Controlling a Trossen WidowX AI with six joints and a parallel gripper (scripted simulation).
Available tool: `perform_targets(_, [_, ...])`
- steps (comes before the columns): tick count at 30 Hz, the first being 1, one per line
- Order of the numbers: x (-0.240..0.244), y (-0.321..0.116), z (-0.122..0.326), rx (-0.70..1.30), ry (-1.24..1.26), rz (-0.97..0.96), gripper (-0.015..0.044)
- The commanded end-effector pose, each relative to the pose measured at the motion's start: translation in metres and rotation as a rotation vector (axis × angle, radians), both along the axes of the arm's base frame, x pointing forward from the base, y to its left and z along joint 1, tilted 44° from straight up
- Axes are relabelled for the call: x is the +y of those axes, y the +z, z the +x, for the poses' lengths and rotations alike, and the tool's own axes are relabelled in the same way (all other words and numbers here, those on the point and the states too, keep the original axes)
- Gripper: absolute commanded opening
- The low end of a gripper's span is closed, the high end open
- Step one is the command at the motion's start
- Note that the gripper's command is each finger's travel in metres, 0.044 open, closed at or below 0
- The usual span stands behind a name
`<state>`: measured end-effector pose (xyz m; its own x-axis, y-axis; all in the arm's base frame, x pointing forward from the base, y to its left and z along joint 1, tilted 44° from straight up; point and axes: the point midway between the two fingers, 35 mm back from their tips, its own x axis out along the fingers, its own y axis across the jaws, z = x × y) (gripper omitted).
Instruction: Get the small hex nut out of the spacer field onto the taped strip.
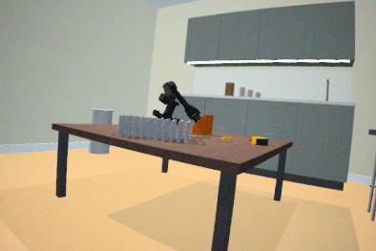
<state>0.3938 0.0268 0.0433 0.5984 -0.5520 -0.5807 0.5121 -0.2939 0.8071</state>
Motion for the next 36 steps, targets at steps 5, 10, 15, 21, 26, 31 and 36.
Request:
perform_targets(5, [0.003, 0.002, 0.006, -0.013, -0.004, 0.003, 0.0000])
perform_targets(10, [0.004, 0.001, 0.008, -0.013, -0.004, 0.004, 0.0000])
perform_targets(15, [0.003, 0.000, 0.009, -0.013, -0.004, 0.003, 0.0000])
perform_targets(21, [0.000, -0.005, 0.009, -0.012, -0.002, 0.003, 0.0000])
perform_targets(26, [-0.003, -0.008, 0.009, -0.010, 0.000, 0.002, 0.0000])
perform_targets(31, [-0.005, -0.012, 0.010, -0.008, 0.003, 0.002, 0.0000])
perform_targets(36, [-0.007, -0.015, 0.010, -0.007, 0.003, 0.001, 0.0000])
